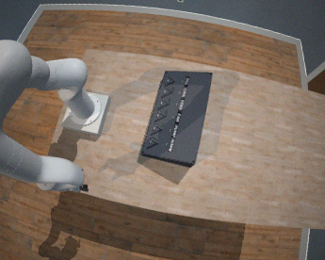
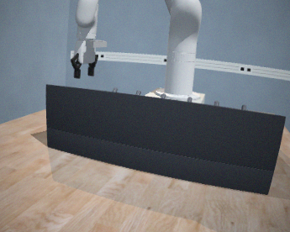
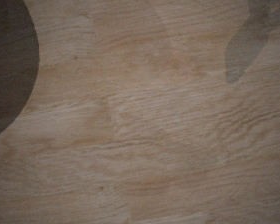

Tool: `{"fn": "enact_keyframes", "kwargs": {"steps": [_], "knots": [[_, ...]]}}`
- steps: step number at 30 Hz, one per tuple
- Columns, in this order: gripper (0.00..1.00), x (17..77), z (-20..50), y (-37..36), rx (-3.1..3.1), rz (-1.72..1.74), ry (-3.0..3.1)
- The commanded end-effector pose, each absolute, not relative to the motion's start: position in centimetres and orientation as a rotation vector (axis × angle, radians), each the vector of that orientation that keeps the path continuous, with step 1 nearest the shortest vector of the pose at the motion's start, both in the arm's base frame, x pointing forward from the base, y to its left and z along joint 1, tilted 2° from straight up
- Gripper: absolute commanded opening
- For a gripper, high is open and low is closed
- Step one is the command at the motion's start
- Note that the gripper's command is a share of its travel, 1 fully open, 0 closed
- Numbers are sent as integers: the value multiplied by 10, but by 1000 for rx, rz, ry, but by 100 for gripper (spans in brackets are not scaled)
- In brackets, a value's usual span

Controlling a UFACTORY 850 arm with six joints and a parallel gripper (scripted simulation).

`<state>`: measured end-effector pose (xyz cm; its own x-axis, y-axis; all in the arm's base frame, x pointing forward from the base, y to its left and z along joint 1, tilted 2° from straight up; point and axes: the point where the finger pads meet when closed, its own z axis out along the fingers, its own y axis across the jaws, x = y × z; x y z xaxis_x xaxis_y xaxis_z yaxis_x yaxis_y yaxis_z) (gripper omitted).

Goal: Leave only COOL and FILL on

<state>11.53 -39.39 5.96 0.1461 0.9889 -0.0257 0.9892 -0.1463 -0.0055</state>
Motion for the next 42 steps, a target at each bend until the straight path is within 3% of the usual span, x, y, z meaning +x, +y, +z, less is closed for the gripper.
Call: {"fn": "enact_keyframes", "kwargs": {"steps": [1, 42], "knots": [[100, 115, 60, -395, 2368, -37, 2043], [100, 114, 64, -395, 2368, -37, 2043]]}}
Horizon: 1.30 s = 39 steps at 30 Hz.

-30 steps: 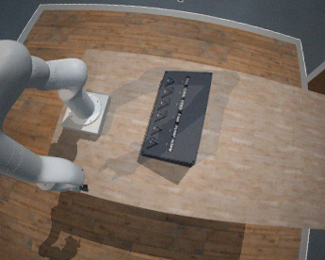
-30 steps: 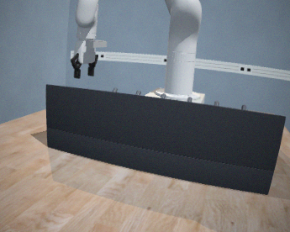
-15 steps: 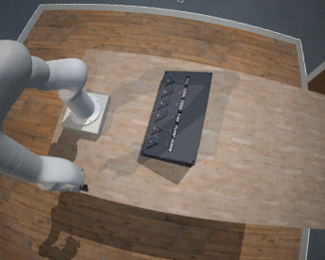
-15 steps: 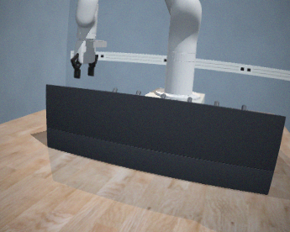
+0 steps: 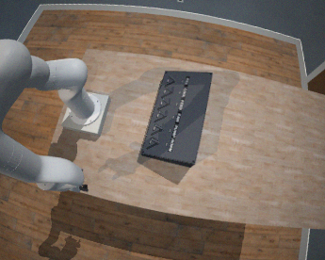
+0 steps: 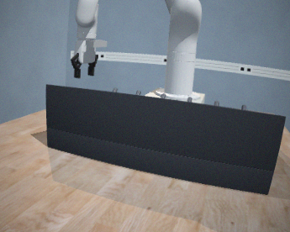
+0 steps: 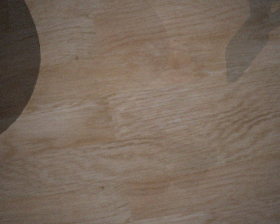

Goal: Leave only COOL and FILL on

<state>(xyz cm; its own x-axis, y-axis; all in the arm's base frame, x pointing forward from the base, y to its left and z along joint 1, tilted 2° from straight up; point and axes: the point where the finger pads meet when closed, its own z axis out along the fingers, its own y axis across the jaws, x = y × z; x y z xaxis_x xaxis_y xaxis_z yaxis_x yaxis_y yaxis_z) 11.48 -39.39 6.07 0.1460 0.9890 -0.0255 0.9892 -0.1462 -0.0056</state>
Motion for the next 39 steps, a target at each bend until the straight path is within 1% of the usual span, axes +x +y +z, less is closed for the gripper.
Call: {"fn": "enact_keyframes", "kwargs": {"steps": [1, 9, 24, 39], "knots": [[100, 113, 65, -395, 2368, -37, 2043], [100, 107, 80, -395, 2368, -37, 2043], [100, 84, 140, -395, 2368, -37, 2043], [100, 75, 162, -395, 2368, -37, 2043]]}}
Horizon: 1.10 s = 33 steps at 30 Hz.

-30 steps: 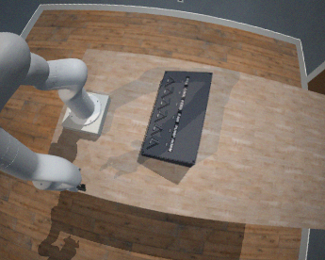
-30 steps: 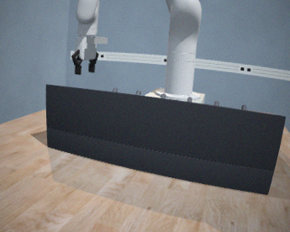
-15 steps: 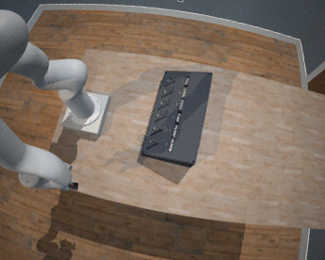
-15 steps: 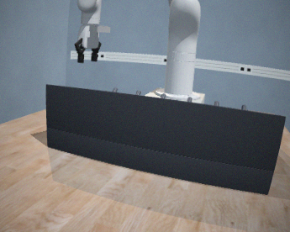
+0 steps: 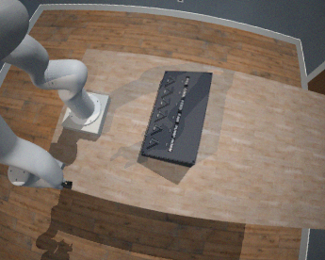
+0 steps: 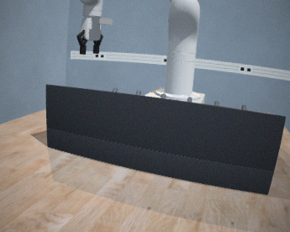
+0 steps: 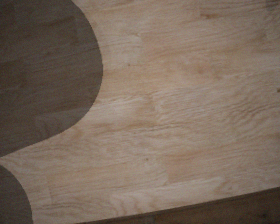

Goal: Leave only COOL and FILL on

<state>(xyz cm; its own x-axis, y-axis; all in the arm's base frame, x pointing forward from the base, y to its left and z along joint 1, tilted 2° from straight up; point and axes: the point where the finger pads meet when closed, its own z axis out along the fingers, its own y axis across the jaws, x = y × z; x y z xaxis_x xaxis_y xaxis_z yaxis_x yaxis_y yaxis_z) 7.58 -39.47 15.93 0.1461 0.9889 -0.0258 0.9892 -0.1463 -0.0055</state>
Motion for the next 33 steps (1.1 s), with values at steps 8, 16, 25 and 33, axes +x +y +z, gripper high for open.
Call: {"fn": "enact_keyframes", "kwargs": {"steps": [8, 16, 25, 33], "knots": [[100, 80, 163, -395, 2370, -34, 2033], [100, 157, 165, -387, 2403, 24, 1877], [100, 222, 169, -369, 2436, 87, 1740], [100, 300, 175, -334, 2482, 181, 1566]]}}
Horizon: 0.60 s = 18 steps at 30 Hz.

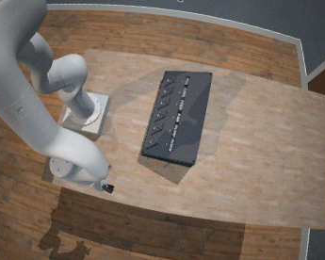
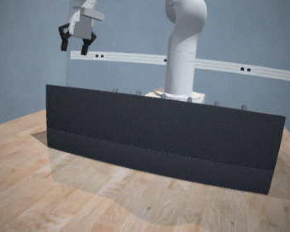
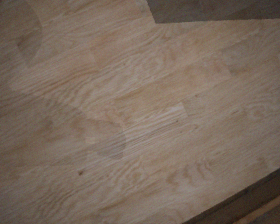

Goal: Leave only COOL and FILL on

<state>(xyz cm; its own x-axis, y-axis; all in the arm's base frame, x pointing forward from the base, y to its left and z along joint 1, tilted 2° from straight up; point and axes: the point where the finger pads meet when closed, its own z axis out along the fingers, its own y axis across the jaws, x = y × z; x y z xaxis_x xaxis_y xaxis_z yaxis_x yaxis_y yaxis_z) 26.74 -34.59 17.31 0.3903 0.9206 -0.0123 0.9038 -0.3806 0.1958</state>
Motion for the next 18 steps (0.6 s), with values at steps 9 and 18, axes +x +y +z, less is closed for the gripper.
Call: {"fn": "enact_keyframes", "kwargs": {"steps": [9, 18], "knots": [[100, 379, 183, -276, 2546, 300, 1366], [100, 446, 191, -197, 2628, 428, 1147]]}}
